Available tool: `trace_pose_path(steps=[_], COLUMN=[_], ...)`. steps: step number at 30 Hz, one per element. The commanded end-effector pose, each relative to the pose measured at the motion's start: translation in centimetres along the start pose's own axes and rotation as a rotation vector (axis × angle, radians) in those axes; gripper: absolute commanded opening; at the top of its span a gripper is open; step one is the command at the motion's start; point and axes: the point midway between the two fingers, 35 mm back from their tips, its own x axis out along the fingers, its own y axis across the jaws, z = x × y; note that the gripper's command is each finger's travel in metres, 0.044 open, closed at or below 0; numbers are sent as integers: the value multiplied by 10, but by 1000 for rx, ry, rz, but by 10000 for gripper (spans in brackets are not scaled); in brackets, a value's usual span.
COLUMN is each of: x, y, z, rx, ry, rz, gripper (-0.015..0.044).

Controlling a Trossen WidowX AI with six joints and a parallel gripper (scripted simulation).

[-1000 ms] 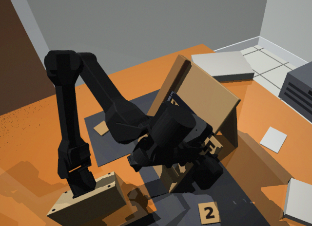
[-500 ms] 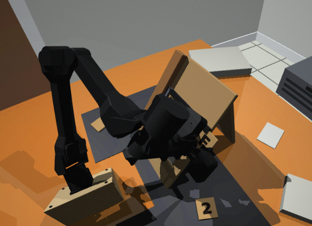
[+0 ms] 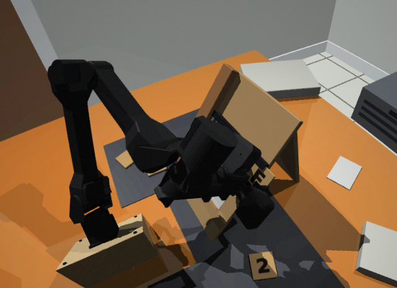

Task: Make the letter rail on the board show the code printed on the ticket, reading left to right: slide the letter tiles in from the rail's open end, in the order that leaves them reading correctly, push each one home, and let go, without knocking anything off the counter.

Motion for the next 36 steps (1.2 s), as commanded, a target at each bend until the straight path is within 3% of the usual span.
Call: trace_pose_path(steps=[1,36], x=[0,0], y=[2,18], z=[0,0], rx=[2,3], ry=[-2,-1], rz=[-3,-3], gripper=[0,0])
